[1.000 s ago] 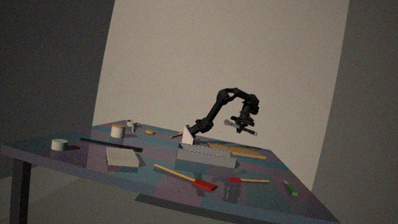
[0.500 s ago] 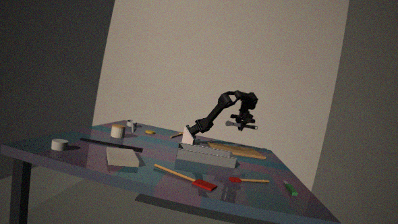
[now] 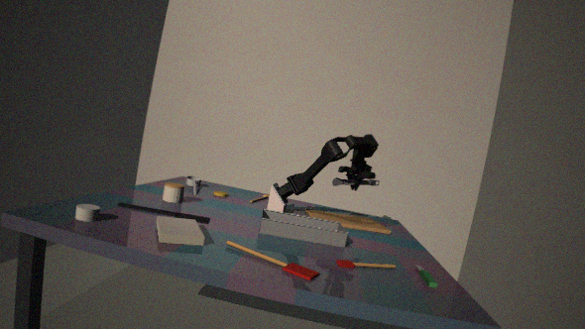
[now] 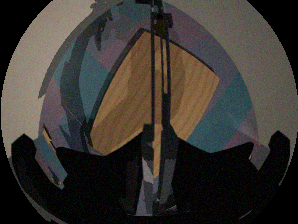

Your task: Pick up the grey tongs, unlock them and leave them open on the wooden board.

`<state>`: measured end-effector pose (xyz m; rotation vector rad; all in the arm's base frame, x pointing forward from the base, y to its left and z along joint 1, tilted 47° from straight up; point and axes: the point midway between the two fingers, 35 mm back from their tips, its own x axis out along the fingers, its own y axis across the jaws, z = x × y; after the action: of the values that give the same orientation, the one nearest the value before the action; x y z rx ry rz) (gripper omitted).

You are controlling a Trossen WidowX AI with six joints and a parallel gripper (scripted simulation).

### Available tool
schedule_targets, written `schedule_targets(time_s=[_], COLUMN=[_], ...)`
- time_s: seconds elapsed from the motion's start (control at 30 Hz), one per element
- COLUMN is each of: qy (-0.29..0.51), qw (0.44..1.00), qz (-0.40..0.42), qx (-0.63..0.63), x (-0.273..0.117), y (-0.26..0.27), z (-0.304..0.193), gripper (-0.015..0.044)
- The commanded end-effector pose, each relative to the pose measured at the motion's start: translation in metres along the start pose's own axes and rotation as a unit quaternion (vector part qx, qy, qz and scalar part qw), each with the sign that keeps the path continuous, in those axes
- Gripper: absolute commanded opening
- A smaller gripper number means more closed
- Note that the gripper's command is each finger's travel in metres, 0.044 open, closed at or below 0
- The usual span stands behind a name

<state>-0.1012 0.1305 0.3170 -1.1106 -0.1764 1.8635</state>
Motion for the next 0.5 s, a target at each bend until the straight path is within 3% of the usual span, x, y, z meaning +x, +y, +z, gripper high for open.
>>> schedule_targets(time_s=[0.0, 0.47], qy=[-0.011, -0.118], qw=[1.000, 0.993], qz=[0.001, 0.029], qx=[0.004, 0.006], x=[-0.0006, -0.0018], y=[0.0002, 0.0033], z=[-0.0001, -0.0066], gripper=[-0.0150, -0.0150])
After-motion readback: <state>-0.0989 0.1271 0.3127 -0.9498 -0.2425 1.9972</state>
